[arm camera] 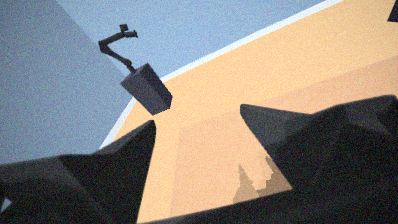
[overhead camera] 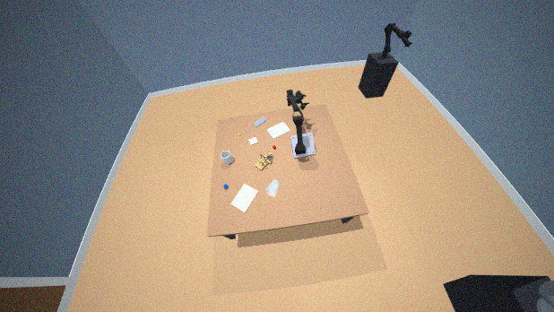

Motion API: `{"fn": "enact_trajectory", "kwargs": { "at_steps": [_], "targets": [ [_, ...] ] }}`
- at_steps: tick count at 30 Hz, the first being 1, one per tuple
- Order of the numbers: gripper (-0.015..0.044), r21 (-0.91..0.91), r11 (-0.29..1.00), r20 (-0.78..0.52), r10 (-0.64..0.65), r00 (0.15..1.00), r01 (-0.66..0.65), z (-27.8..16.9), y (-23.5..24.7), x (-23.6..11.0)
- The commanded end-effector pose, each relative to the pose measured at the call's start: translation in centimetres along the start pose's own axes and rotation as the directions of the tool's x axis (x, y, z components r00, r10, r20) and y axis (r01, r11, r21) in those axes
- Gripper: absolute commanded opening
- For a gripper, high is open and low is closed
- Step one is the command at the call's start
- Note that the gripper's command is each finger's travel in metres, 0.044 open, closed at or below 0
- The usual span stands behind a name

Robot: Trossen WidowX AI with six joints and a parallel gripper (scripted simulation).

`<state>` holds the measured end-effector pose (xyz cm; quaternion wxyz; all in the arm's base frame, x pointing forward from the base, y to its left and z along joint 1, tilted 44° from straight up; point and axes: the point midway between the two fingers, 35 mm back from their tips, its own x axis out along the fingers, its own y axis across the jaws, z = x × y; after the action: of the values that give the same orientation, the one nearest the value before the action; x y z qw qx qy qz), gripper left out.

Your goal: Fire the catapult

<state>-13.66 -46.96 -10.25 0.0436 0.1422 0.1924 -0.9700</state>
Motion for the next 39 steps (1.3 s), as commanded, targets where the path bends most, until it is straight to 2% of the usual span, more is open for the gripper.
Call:
{"fn": "enact_trajectory", "kwargs": {
  "at_steps": [1,2,10,20,28,39],
  "targets": [
    [0.0426,-0.004,1.0,-0.002,0.003,1.0,-0.003,0.0,0.0,-0.1],
    [0.044,-0.017,1.0,-0.008,0.01,1.0,-0.011,-0.1,0.1,-0.4],
    [0.044,-0.217,0.965,-0.105,0.127,0.986,-0.147,-0.9,1.6,-4.8],
    [0.044,-0.428,0.847,-0.216,0.245,0.945,-0.317,-2.0,2.4,-10.7],
    [0.044,-0.579,0.676,-0.324,0.322,0.89,-0.456,-3.3,2.4,-15.7],
    [0.044,-0.711,0.371,-0.467,0.386,0.796,-0.597,-5.2,1.1,-22.7]
  ]
}}
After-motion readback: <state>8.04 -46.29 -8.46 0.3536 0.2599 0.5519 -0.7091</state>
